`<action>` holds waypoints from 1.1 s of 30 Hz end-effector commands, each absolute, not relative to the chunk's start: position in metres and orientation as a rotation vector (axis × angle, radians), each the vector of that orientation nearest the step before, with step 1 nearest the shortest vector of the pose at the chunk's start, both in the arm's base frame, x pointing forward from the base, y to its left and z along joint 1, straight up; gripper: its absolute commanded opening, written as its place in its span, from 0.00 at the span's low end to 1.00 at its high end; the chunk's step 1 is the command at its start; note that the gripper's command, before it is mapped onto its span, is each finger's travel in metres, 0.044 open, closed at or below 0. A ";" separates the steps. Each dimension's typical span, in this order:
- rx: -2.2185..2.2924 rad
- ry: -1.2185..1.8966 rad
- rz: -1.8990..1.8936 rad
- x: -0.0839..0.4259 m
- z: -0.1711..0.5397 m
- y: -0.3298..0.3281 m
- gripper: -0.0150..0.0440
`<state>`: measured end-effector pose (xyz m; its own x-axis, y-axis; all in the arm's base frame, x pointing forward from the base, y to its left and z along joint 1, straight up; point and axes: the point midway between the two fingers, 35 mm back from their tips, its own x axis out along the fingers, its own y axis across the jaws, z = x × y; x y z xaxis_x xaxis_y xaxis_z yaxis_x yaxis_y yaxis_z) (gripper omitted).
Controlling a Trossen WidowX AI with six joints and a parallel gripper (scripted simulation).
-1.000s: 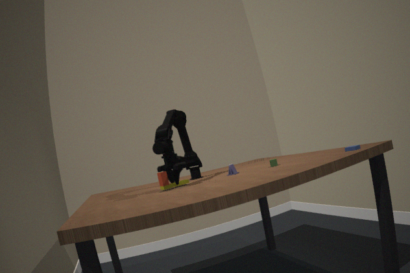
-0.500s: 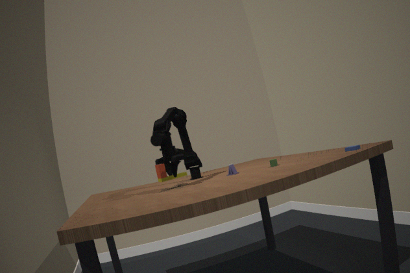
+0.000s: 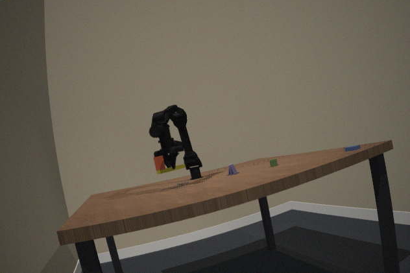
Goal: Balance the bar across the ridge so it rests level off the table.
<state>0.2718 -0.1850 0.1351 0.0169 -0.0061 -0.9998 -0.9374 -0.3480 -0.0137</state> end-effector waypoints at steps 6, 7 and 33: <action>-1.494 1.021 1.432 0.272 0.152 -0.183 0.25; -1.485 1.028 1.424 0.274 0.152 -0.180 0.25; -1.193 1.214 1.143 0.313 0.153 -0.085 0.25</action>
